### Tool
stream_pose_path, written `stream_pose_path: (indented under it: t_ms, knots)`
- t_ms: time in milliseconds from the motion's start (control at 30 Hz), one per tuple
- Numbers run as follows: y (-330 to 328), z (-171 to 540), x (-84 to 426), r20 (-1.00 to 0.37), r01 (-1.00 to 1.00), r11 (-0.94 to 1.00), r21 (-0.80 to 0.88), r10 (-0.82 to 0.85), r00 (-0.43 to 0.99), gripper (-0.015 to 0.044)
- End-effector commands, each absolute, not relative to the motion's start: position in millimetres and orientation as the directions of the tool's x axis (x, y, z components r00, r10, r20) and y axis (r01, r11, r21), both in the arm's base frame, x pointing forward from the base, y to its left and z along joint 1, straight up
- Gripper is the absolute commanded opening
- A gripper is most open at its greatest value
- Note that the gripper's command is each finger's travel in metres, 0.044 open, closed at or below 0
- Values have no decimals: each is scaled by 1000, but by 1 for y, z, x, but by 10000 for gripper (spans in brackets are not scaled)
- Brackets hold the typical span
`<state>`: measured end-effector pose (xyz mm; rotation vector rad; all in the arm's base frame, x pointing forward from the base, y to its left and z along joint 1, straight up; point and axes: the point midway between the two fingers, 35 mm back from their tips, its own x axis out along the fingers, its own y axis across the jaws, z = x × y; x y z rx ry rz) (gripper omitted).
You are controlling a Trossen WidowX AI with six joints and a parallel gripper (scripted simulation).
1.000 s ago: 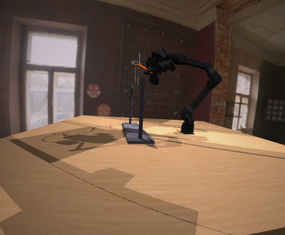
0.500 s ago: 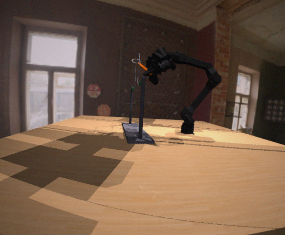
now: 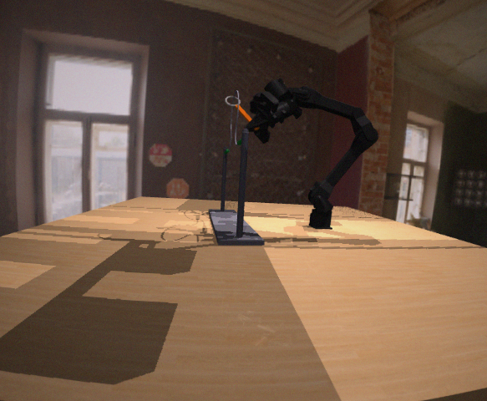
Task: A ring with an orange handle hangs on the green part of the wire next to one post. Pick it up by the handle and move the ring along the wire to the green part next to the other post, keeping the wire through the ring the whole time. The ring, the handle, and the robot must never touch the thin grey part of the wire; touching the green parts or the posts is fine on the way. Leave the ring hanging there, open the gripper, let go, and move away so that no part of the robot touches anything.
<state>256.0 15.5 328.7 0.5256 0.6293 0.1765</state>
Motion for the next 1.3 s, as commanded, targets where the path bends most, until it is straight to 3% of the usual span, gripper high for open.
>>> stream_pose_path:
  t_ms: [0,1267]
  knots:
    - [14,331,255,-517,-10,884,467,282,808,-150]
    - [-5,325,257,-530,-17,999,-29,-1,848,-150]
